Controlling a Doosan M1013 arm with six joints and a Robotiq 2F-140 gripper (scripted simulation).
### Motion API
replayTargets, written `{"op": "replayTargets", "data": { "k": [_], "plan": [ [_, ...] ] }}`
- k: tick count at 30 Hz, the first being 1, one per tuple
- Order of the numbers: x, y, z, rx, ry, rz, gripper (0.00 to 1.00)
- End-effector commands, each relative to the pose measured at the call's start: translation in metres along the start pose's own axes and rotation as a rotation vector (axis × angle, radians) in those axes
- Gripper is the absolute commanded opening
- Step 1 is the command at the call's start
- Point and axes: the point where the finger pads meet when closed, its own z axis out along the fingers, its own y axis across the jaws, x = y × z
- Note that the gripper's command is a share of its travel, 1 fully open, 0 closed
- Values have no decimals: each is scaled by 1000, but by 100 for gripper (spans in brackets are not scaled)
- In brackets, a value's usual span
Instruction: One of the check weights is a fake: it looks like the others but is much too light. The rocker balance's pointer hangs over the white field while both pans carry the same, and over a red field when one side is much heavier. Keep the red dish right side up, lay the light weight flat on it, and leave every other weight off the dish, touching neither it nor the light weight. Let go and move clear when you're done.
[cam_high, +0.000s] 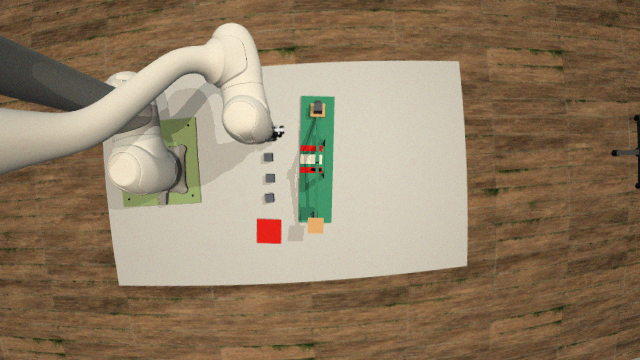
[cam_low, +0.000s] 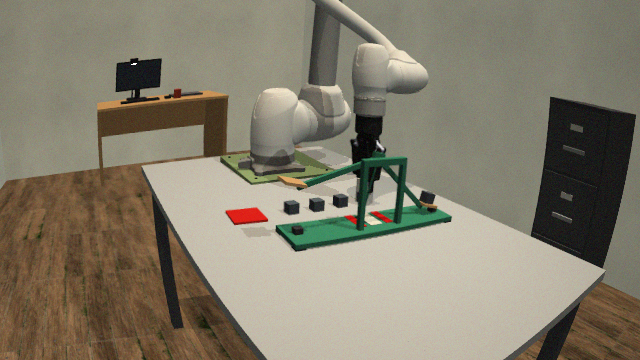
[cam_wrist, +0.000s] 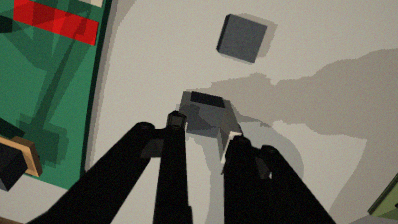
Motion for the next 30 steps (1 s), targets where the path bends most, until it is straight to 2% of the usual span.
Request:
{"op": "replayTargets", "data": {
  "k": [1, 10, 14, 30],
  "plan": [
    [0, 0, -6, 0, 0, 0, 24],
    [0, 0, -50, 0, 0, 0, 24],
    [0, 0, -64, 0, 0, 0, 24],
    [0, 0, -67, 0, 0, 6, 24]
  ]
}}
